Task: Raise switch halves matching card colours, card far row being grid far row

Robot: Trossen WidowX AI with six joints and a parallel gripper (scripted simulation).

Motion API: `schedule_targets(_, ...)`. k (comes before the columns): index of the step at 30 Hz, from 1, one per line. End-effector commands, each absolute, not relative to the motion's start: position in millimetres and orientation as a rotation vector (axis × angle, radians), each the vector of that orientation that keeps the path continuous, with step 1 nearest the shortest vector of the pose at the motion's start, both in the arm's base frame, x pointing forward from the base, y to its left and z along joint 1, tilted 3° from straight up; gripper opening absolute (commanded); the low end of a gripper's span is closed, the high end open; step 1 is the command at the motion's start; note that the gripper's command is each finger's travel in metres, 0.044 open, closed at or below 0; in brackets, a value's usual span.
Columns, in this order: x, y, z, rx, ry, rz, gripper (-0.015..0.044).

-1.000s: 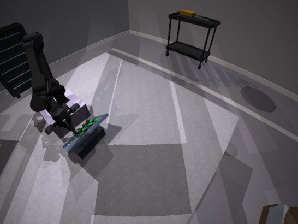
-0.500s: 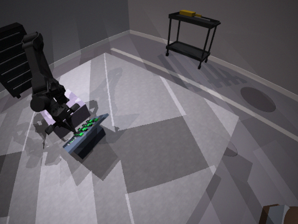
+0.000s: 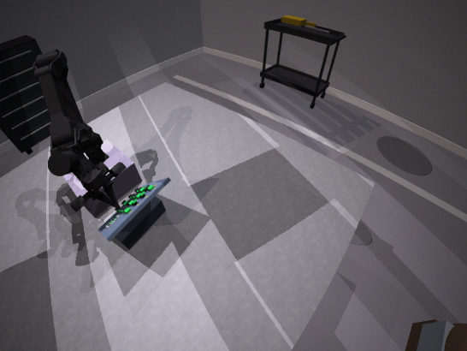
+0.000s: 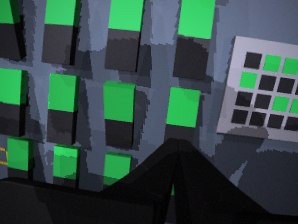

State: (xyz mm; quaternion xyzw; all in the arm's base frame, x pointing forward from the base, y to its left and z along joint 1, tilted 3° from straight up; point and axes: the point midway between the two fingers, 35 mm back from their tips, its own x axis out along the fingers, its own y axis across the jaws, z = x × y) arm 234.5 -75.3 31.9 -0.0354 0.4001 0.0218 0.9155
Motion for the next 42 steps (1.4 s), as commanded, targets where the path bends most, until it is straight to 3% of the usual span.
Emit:
schedule_targets(1,235,-76,31,-0.069,0.824,0.04,0.0)
schedule_targets(29,237,-76,28,-0.069,0.824,0.04,0.0)
schedule_targets(42,195,-76,78,-0.071,0.853,0.039,0.0)
